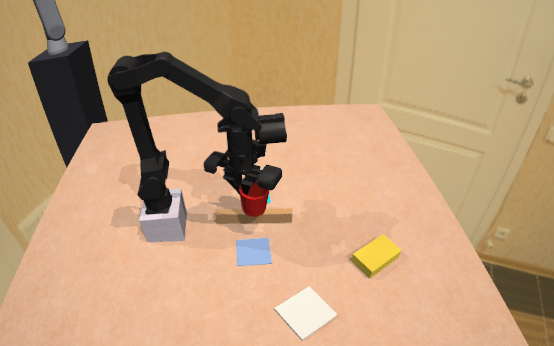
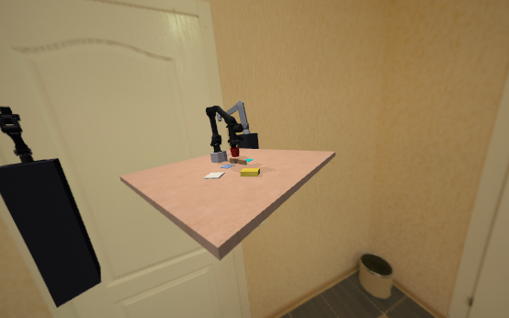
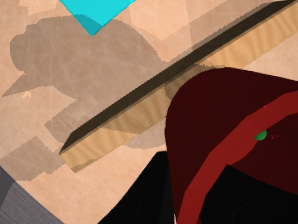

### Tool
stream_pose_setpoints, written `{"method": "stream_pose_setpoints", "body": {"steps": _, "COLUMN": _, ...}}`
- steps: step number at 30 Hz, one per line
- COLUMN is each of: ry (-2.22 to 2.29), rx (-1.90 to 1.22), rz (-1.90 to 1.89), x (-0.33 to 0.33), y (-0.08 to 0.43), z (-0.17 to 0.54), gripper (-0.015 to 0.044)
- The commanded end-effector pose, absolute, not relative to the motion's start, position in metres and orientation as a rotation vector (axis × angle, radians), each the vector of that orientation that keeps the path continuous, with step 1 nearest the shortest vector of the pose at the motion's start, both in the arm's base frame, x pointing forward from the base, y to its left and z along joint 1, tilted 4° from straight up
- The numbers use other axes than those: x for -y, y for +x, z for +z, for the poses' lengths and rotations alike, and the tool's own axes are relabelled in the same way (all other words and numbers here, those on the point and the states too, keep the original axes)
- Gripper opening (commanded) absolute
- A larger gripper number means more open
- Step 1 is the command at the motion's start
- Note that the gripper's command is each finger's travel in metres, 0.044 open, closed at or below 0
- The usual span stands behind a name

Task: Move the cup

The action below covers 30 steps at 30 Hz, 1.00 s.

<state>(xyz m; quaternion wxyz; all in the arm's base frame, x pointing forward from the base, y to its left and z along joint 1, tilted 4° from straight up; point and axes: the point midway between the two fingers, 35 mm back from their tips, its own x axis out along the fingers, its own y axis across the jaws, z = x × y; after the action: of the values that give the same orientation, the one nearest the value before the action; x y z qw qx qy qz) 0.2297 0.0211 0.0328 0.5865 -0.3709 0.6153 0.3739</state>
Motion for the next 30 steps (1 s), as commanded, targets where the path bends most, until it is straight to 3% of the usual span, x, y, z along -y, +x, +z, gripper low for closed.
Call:
{"method": "stream_pose_setpoints", "body": {"steps": 1, "ry": -0.859, "rx": -1.435, "rz": 0.876, "x": -0.030, "y": 0.229, "z": 0.033, "gripper": 0.0000}}
{"method": "stream_pose_setpoints", "body": {"steps": 30, "ry": -0.856, "rx": -1.432, "rz": 0.879, "x": -0.083, "y": 0.230, "z": 0.034, "gripper": 0.0000}}
